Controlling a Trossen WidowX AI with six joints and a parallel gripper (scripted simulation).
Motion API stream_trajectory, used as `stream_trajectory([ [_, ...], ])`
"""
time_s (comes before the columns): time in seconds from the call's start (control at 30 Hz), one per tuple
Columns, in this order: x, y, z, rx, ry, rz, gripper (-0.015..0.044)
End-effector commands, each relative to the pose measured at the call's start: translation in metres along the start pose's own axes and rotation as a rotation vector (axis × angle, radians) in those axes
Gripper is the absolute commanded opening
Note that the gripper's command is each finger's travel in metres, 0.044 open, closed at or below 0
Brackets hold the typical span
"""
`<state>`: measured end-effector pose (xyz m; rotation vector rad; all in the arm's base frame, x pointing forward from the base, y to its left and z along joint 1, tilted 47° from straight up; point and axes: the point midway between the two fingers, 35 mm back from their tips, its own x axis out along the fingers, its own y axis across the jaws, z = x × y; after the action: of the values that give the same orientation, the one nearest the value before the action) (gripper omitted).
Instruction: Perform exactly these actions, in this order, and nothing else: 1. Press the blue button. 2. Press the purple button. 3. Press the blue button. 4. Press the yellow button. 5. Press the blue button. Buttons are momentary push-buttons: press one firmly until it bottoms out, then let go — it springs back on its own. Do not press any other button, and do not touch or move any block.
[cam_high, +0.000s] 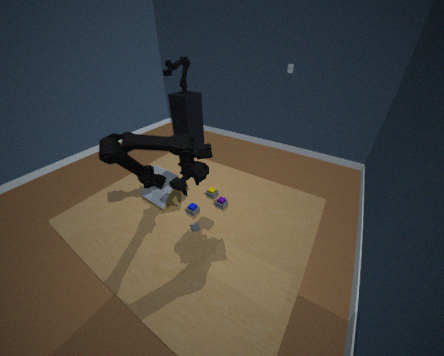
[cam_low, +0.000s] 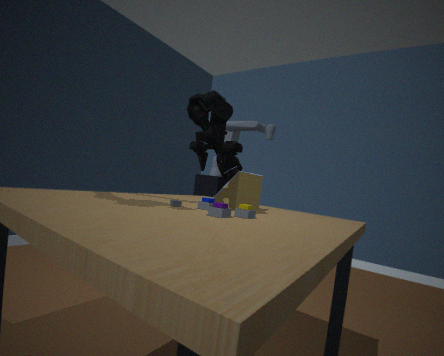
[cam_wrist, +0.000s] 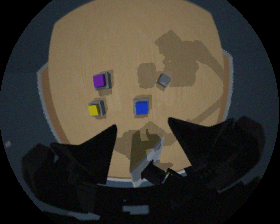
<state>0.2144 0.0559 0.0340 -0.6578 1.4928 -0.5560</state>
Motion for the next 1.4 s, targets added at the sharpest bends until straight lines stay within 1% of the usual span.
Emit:
stream_trajectory([
  [0.0, 0.006, -0.004, -0.004, 0.031, 0.027, -0.029, 0.0400],
  [0.1, 0.006, -0.004, -0.004, 0.031, 0.027, -0.029, 0.0400],
  [0.17, 0.017, -0.004, -0.004, 0.031, 0.026, -0.028, 0.0348],
  [0.27, 0.058, -0.006, -0.005, 0.031, 0.026, -0.029, 0.0269],
  [0.3, 0.065, -0.006, -0.006, 0.032, 0.026, -0.030, 0.0242],
  [0.57, 0.068, -0.007, -0.006, 0.032, 0.026, -0.031, 0.0032],
  [0.6, 0.068, -0.007, -0.006, 0.032, 0.026, -0.031, 0.0020],
  [0.97, 0.069, -0.007, -0.006, 0.032, 0.026, -0.031, 0.0020],
  [1.37, 0.088, -0.007, -0.006, 0.032, 0.026, -0.030, 0.0020],
])
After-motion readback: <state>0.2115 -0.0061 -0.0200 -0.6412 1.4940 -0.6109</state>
